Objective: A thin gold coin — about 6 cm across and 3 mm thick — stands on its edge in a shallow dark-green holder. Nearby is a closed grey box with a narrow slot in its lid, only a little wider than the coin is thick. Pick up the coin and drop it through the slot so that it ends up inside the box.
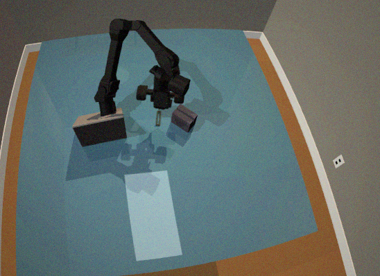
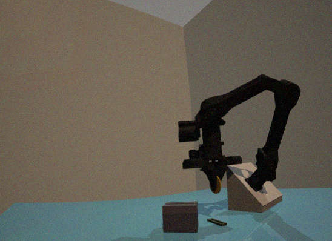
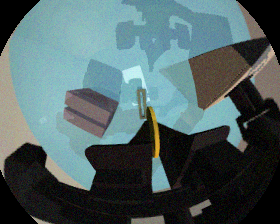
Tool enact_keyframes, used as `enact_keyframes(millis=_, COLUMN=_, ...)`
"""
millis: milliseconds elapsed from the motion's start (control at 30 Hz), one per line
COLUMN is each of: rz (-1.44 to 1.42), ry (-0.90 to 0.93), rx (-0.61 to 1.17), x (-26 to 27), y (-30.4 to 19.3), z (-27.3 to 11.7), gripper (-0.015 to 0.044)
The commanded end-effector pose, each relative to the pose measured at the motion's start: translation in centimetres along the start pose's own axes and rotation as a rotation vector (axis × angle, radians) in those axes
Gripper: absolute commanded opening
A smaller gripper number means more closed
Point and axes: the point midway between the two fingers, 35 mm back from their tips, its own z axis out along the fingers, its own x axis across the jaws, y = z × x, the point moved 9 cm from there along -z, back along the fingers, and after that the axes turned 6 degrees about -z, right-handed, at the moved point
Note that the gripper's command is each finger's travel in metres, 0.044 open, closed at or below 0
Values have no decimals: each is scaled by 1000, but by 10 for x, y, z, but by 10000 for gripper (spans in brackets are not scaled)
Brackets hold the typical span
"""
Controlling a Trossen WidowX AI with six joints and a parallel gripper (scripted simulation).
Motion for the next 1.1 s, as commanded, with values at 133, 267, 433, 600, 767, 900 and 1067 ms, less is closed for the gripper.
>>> enact_keyframes(millis=133, rz=-190, ry=1, rx=-6, x=2, y=0, z=-3, gripper=0)
enact_keyframes(millis=267, rz=-328, ry=1, rx=-6, x=4, y=1, z=-3, gripper=0)
enact_keyframes(millis=433, rz=-501, ry=0, rx=-6, x=6, y=1, z=-3, gripper=0)
enact_keyframes(millis=600, rz=-674, ry=0, rx=-7, x=8, y=2, z=-3, gripper=0)
enact_keyframes(millis=767, rz=-847, ry=-1, rx=-7, x=10, y=3, z=-3, gripper=0)
enact_keyframes(millis=900, rz=-980, ry=-1, rx=-7, x=11, y=3, z=-3, gripper=0)
enact_keyframes(millis=1067, rz=-1002, ry=-1, rx=-7, x=12, y=3, z=-4, gripper=0)
